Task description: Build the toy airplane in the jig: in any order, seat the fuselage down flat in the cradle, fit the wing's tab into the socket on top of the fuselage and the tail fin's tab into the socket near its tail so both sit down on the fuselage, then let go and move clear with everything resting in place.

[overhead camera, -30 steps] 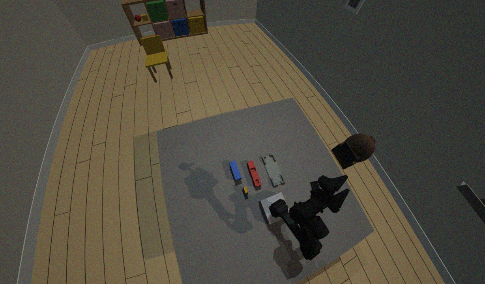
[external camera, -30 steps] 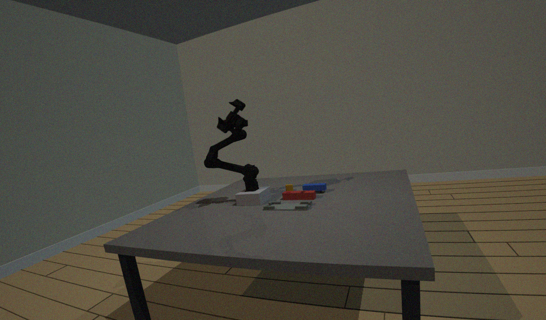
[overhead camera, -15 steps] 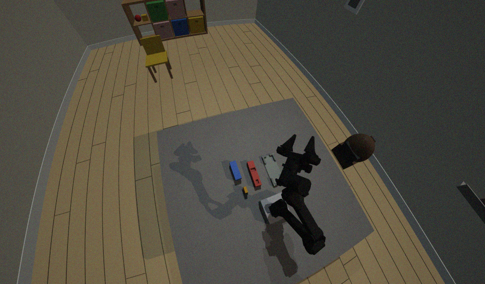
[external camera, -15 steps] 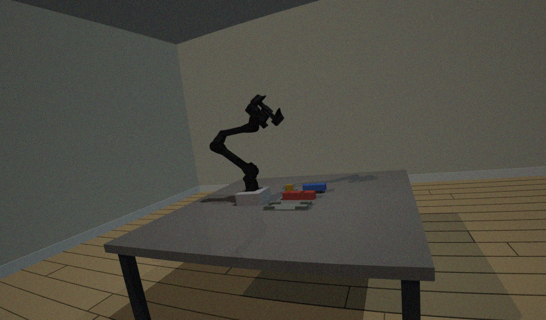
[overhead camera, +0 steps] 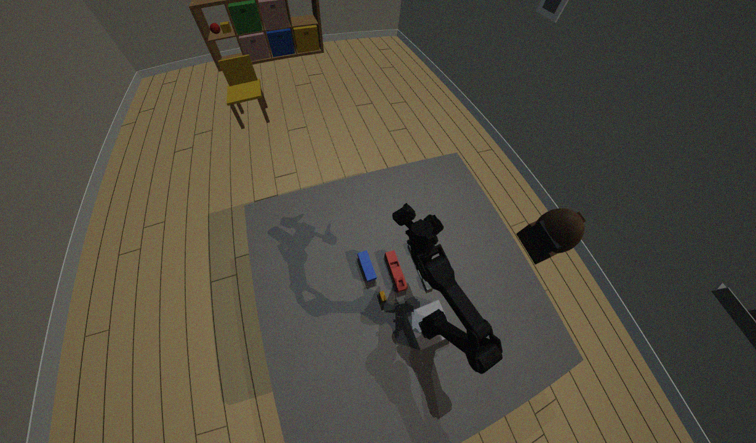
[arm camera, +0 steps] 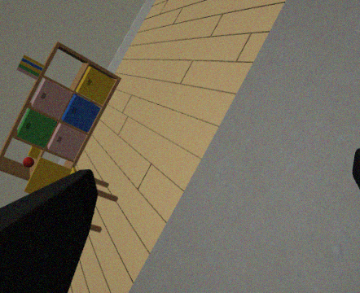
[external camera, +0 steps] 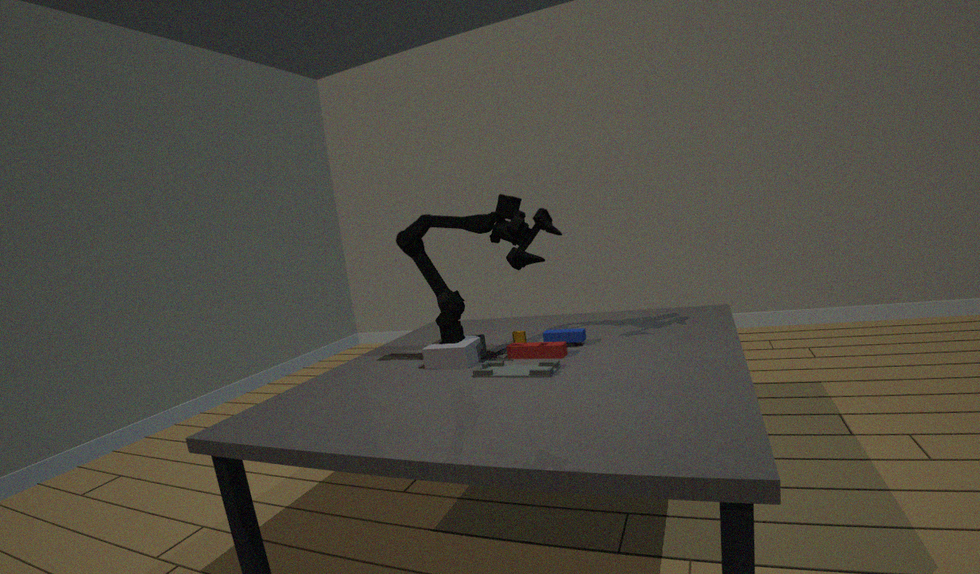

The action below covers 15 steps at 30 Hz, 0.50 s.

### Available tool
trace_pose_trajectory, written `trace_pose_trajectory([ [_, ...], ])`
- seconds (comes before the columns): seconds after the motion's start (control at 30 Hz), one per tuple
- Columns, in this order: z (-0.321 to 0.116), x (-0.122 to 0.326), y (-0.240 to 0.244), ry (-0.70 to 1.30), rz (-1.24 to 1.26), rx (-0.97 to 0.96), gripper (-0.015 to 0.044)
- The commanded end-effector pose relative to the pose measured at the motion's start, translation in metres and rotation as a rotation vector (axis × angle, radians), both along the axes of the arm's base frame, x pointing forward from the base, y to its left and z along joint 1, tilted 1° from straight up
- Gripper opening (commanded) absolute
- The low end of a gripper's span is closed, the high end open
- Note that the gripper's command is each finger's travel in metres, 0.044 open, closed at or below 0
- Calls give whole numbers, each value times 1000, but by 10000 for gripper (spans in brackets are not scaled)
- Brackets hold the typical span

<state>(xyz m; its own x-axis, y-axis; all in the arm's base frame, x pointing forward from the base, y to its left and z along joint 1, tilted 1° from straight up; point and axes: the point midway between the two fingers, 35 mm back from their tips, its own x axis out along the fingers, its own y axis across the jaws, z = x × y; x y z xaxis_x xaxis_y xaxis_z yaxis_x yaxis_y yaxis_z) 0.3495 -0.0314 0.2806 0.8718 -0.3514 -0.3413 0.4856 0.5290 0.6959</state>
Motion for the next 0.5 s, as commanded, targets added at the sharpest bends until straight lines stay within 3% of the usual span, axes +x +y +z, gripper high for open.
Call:
trace_pose_trajectory([
  [0.0, -80, 1, 19, 477, 275, -189, 440],
  [0.3, -180, -63, 49, 1175, 897, -266, 440],
  [0.47, -187, -76, 53, 1250, 993, -247, 440],
])
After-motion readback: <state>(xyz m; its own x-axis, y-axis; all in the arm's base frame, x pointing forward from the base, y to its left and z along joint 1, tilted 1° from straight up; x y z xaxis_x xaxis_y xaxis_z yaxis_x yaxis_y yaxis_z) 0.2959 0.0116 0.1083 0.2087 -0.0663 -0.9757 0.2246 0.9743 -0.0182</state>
